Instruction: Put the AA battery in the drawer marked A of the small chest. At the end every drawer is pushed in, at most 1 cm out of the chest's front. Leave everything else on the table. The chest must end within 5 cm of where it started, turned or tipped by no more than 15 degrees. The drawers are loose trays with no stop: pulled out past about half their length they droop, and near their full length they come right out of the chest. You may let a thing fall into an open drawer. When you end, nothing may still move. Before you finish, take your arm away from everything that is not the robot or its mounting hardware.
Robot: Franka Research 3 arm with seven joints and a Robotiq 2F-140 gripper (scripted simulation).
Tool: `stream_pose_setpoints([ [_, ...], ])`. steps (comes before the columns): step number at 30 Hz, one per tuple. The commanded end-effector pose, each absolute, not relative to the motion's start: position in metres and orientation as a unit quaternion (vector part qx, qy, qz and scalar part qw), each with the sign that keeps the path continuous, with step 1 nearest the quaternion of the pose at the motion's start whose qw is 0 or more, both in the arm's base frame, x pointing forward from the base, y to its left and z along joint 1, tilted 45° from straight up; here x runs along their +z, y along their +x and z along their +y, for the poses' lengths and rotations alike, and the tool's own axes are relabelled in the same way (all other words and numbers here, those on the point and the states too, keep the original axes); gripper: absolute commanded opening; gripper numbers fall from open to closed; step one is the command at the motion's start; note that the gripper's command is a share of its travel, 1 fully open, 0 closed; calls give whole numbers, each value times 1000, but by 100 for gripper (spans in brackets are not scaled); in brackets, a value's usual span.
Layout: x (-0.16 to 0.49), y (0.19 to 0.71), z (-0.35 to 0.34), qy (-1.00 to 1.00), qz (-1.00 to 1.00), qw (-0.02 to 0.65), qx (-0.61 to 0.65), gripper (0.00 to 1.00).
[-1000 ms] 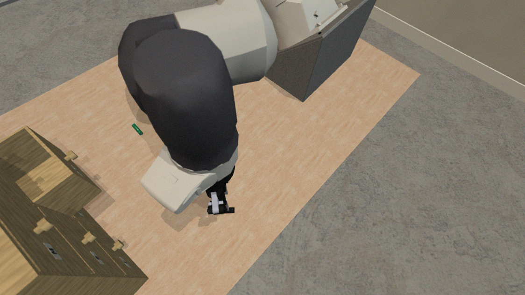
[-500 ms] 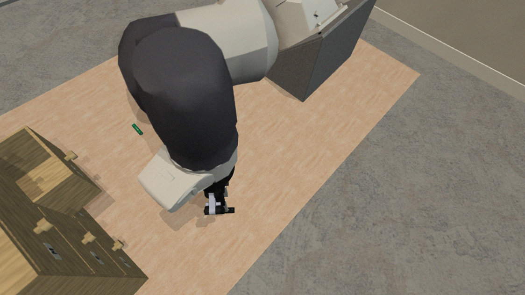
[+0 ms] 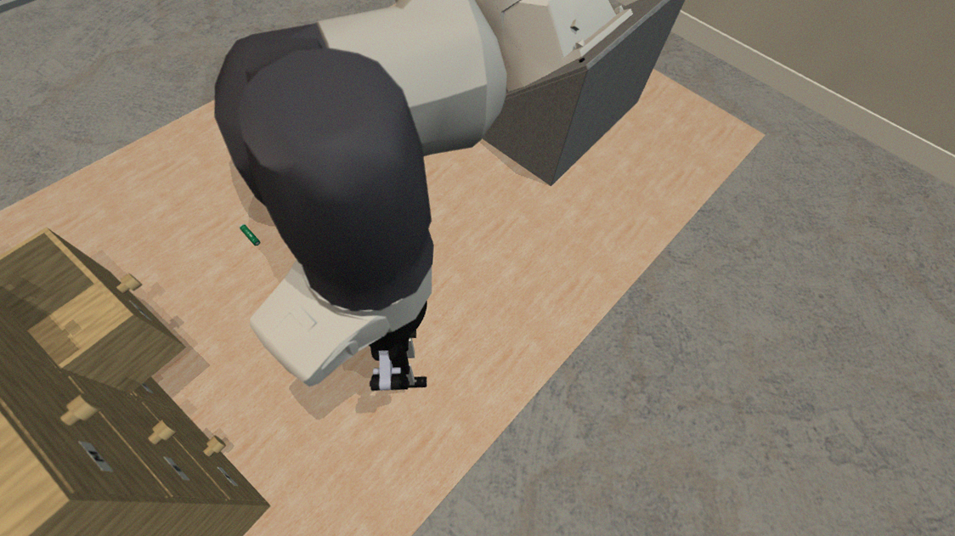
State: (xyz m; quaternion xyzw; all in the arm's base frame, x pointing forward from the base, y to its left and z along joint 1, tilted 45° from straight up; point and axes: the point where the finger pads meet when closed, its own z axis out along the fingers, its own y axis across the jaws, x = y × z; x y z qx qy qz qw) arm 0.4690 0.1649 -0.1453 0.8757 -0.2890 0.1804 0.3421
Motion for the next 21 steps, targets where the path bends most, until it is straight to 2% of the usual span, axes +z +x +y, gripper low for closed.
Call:
stream_pose_setpoints([
  [1,-146,469,165,874,-293,341,182,17],
  [21,-165,472,146,874,-293,341,182,17],
])
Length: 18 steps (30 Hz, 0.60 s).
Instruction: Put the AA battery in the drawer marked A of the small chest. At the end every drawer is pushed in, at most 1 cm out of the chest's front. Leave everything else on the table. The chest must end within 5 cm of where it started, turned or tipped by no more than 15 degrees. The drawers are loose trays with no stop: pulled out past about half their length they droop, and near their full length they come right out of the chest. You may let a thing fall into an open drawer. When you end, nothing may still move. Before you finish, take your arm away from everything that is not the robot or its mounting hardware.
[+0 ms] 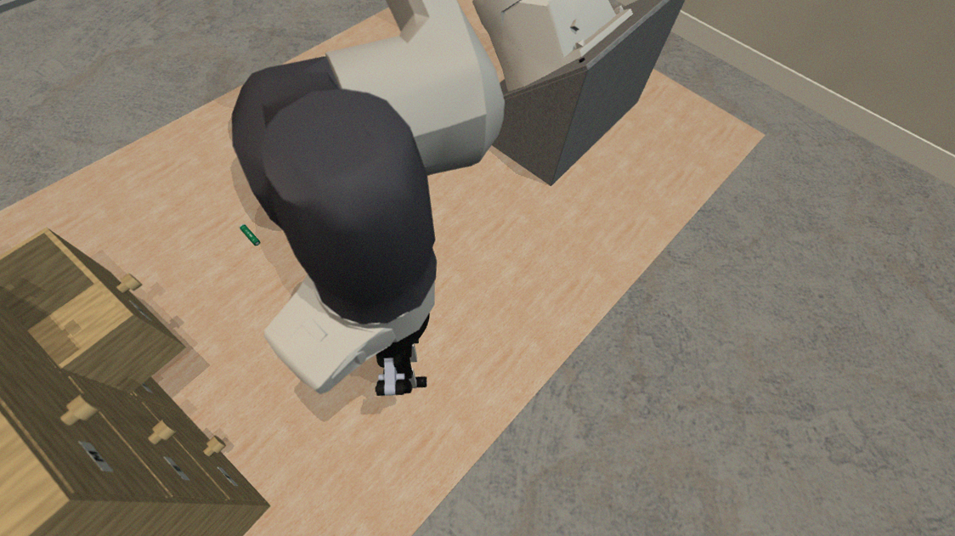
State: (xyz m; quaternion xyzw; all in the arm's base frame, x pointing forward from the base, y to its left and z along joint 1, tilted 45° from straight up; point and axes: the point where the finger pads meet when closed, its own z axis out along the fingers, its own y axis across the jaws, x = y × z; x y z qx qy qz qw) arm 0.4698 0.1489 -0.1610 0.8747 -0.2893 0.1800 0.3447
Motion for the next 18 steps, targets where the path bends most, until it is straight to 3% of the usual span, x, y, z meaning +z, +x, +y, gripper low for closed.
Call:
stream_pose_setpoints([
  [1,-167,472,144,874,-293,341,182,17],
  [18,-182,475,128,874,-293,341,182,17],
])
